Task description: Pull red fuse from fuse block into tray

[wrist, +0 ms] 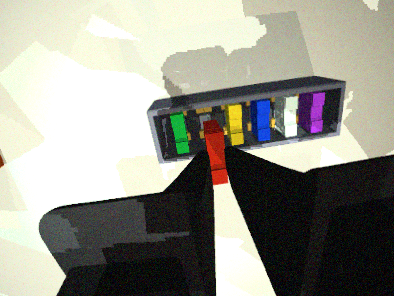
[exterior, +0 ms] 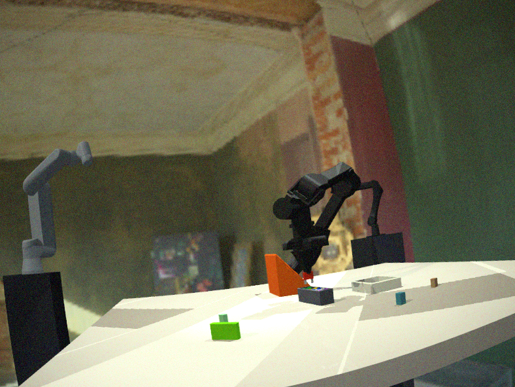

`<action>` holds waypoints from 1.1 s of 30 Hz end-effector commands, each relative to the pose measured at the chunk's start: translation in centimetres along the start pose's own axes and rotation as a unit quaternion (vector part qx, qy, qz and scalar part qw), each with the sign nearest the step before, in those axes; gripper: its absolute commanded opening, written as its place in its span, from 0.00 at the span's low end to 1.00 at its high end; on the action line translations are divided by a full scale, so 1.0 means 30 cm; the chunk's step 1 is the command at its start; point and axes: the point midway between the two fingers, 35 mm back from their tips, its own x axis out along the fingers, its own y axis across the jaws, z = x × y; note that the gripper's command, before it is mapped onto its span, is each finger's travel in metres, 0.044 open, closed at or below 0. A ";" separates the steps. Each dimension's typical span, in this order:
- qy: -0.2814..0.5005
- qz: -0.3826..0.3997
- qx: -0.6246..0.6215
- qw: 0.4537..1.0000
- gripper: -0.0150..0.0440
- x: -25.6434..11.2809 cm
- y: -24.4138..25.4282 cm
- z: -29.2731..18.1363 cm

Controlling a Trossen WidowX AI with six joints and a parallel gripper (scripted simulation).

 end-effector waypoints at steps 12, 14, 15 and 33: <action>0.009 0.001 -0.001 1.000 0.25 -0.051 -0.060 0.089; 0.011 0.001 0.000 1.000 0.25 -0.052 -0.083 0.132; 0.012 0.001 0.000 1.000 0.25 -0.053 -0.094 0.155; 0.000 0.000 -0.002 1.000 0.25 -0.045 -0.175 0.618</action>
